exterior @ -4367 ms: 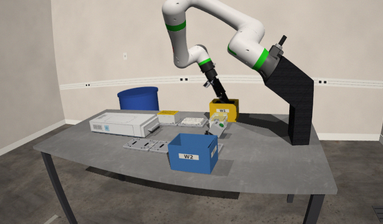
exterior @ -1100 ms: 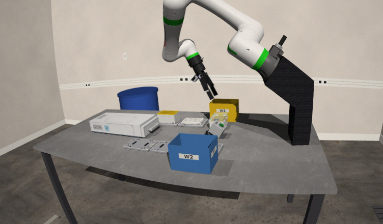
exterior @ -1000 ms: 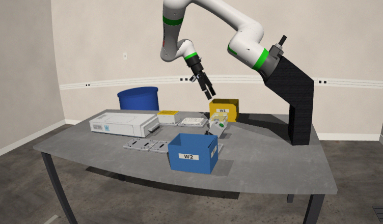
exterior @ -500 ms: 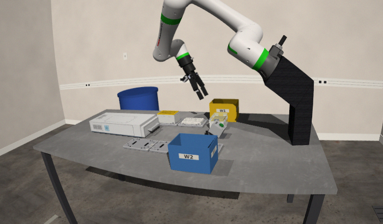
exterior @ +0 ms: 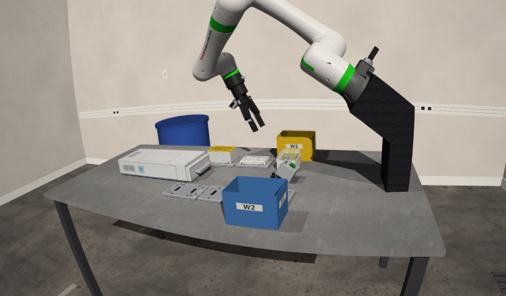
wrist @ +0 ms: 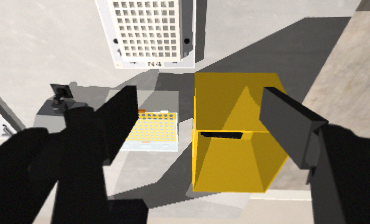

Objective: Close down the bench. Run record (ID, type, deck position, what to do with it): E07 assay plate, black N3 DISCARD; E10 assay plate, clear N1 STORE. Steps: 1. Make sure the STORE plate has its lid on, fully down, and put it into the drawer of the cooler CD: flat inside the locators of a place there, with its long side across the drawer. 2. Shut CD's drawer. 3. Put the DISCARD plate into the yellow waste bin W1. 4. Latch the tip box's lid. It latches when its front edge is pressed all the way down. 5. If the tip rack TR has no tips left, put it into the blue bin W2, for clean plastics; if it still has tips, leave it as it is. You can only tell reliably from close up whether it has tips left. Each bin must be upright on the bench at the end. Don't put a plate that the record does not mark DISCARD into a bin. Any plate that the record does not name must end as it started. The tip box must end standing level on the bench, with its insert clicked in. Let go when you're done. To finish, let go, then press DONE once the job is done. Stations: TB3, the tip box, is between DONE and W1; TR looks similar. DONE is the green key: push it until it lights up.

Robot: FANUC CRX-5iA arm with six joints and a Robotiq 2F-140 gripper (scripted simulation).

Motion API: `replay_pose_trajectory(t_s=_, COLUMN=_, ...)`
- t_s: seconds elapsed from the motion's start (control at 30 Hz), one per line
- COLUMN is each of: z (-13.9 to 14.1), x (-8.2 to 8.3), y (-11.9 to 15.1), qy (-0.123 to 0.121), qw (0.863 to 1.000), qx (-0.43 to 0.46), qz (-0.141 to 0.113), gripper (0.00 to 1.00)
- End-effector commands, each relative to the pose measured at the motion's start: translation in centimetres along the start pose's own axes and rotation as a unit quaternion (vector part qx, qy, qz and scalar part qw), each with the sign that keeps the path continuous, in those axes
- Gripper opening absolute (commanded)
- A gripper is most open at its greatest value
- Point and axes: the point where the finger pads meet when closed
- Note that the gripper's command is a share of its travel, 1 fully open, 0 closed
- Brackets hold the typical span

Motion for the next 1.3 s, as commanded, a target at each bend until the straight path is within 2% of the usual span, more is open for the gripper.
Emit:
replay_pose_trajectory(t_s=0.0, z=-0.6, x=0.6, y=-0.9, qy=0.001, qw=1.0, qx=0.0, qz=0.0, gripper=0.7)
replay_pose_trajectory(t_s=1.27, z=-8.1, x=6.7, y=-10.5, qy=0.0, qw=1.0, qx=0.0, qz=0.0, gripper=0.7)
Point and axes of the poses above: the point where the finger pads meet when closed, its own x axis back along the fingers, its own z axis across the jaws, y = z × x, and after that the axes turned 15 degrees about -x, right-handed
